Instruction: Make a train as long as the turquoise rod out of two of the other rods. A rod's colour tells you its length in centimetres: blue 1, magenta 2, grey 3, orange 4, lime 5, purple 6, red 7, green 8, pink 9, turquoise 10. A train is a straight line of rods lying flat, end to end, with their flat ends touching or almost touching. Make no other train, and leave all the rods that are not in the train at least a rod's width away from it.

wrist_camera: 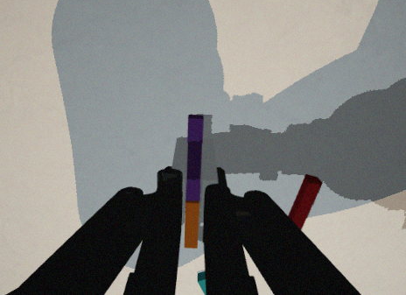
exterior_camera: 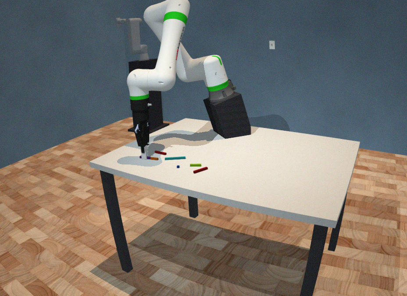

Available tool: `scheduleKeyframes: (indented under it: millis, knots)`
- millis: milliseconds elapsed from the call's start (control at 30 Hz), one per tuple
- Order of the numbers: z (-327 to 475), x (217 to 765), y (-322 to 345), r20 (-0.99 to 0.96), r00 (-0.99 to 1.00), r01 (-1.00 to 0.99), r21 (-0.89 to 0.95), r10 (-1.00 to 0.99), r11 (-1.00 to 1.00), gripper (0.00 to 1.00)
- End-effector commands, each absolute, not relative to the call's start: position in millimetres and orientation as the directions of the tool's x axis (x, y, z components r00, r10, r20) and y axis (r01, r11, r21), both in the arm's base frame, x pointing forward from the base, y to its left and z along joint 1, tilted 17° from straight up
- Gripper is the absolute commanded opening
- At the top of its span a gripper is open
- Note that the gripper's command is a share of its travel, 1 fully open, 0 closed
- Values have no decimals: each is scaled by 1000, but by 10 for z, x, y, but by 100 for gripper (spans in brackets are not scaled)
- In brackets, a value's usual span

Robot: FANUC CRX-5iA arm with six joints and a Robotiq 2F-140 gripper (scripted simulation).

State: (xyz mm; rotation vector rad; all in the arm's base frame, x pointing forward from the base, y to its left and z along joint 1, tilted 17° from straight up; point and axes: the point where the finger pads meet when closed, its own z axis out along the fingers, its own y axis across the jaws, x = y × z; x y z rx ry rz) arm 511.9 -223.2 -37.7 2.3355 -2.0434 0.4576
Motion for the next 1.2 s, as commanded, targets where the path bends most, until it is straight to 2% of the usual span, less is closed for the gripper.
scheduleKeyframes:
  millis: [0, 667, 1167]
  knots:
    - [-375, 5120, -2232, 221, 109, -971, -187, -969, -151, 3]
    - [-375, 5120, -2232, 221, 109, -971, -187, -969, -151, 3]
    - [-375, 5120, -2232, 221, 109, -971, -187, -969, -151, 15]
